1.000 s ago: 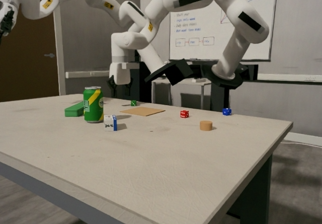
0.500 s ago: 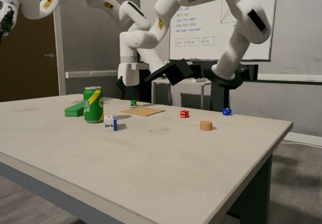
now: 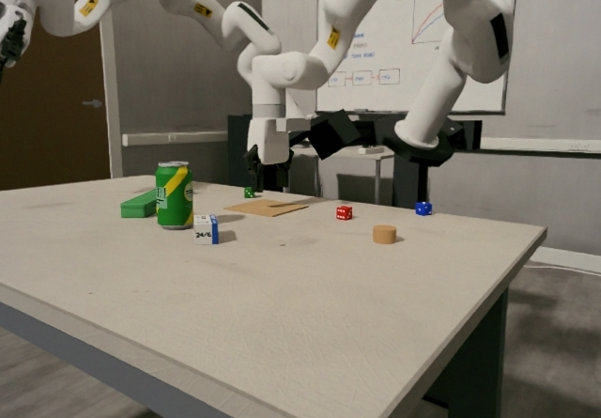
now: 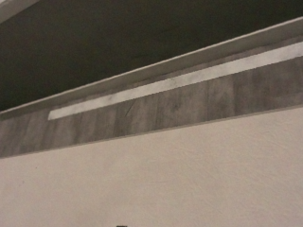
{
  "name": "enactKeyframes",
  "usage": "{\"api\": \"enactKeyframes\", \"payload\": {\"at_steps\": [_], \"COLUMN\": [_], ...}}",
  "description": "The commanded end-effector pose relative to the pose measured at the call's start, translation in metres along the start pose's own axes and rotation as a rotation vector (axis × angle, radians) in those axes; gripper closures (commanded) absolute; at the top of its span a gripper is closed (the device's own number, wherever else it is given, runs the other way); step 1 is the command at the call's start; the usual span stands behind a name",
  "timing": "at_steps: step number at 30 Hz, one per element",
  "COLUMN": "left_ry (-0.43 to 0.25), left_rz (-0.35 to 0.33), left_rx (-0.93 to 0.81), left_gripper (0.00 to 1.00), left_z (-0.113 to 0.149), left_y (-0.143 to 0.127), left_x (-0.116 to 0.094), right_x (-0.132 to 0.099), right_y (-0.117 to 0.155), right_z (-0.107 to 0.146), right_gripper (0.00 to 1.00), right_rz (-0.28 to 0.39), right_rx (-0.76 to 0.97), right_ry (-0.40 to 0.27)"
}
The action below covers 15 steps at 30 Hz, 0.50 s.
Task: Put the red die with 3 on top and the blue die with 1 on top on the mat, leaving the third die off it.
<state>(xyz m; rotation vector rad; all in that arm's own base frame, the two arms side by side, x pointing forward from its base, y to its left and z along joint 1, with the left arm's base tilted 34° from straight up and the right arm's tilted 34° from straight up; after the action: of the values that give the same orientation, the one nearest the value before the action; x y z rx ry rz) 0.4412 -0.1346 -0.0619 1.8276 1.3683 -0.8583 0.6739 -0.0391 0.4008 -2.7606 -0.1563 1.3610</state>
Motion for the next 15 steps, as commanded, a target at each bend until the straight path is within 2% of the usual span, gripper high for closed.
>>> {"api": "enactKeyframes", "payload": {"at_steps": [1, 2, 5, 10, 15], "left_ry": [-0.007, -0.007, -0.007, -0.007, -0.007], "left_rz": [0.007, 0.007, 0.007, 0.007, 0.007], "left_rx": [0.0, 0.0, 0.0, 0.0, 0.0], "left_gripper": [0.0, 0.0, 0.0, 0.0, 0.0], "left_z": [-0.041, -0.05, -0.05, -0.087, -0.111], "left_y": [0.003, 0.003, 0.003, 0.004, 0.005], "left_x": [-0.002, -0.002, -0.002, -0.002, -0.002], "right_x": [-0.002, -0.002, -0.002, -0.002, -0.002], "right_y": [-0.001, -0.001, -0.001, -0.001, -0.001], "right_z": [-0.002, -0.002, -0.002, -0.002, -0.002], "right_gripper": [0.0, 0.0, 0.0, 0.0, 0.0], "right_rz": [0.0, 0.0, 0.0, 0.0, 0.0], "right_rx": [-0.002, -0.002, -0.002, -0.002, -0.002], "right_ry": [0.005, 0.005, 0.005, 0.005, 0.005]}}
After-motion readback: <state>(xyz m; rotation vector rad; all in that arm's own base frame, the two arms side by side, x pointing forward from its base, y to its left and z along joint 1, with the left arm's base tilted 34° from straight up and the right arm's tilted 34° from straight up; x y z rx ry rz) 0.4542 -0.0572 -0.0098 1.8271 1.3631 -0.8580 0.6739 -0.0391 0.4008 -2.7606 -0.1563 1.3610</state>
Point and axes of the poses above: on each arm, the point where the finger pads meet when closed, its own x axis out along the fingers, its own y axis across the jaws, z = x × y, the point moved 2 cm from there along -x, back along the fingers, and after that the axes turned 10 degrees about x, right-handed, at the moved point
